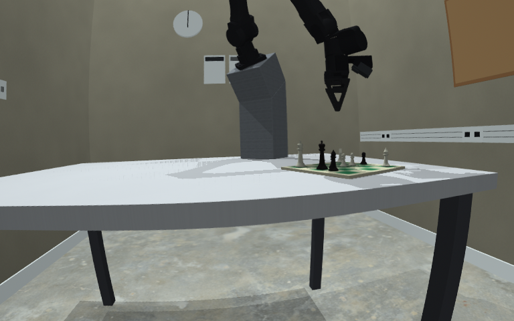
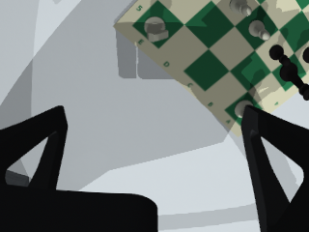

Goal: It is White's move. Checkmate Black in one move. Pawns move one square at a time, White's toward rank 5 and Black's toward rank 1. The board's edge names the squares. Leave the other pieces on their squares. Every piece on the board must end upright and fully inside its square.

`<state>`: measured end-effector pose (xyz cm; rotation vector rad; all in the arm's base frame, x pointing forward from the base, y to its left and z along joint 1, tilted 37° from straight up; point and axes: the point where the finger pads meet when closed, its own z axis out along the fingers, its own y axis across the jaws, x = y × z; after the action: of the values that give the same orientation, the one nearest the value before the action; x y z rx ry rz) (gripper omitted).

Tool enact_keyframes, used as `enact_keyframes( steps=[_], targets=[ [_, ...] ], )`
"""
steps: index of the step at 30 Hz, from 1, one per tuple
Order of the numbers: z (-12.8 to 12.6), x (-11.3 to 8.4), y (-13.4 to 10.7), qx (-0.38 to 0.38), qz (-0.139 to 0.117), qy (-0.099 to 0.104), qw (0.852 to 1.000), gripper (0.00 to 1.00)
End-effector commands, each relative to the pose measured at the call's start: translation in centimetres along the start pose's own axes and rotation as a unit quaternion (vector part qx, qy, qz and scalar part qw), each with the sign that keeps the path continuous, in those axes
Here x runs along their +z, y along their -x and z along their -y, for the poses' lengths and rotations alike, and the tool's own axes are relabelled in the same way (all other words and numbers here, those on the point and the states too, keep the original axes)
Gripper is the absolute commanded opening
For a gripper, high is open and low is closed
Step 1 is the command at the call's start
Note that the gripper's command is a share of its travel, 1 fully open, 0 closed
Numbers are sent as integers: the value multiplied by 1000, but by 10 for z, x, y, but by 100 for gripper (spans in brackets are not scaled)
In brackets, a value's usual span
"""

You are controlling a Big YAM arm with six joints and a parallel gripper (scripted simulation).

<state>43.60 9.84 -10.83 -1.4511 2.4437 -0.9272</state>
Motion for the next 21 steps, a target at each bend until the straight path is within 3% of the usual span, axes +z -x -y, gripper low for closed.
enact_keyframes(
  steps=[1, 13, 18, 21],
  targets=[
    [4, -11, 10, -18, 10, -5, 1000, 100],
    [2, -5, 5, -11, 3, -1, 1000, 100],
    [6, 9, 4, 68, 2, -2, 998, 100],
    [6, 15, 4, 157, 2, -2, 988, 100]
  ],
)
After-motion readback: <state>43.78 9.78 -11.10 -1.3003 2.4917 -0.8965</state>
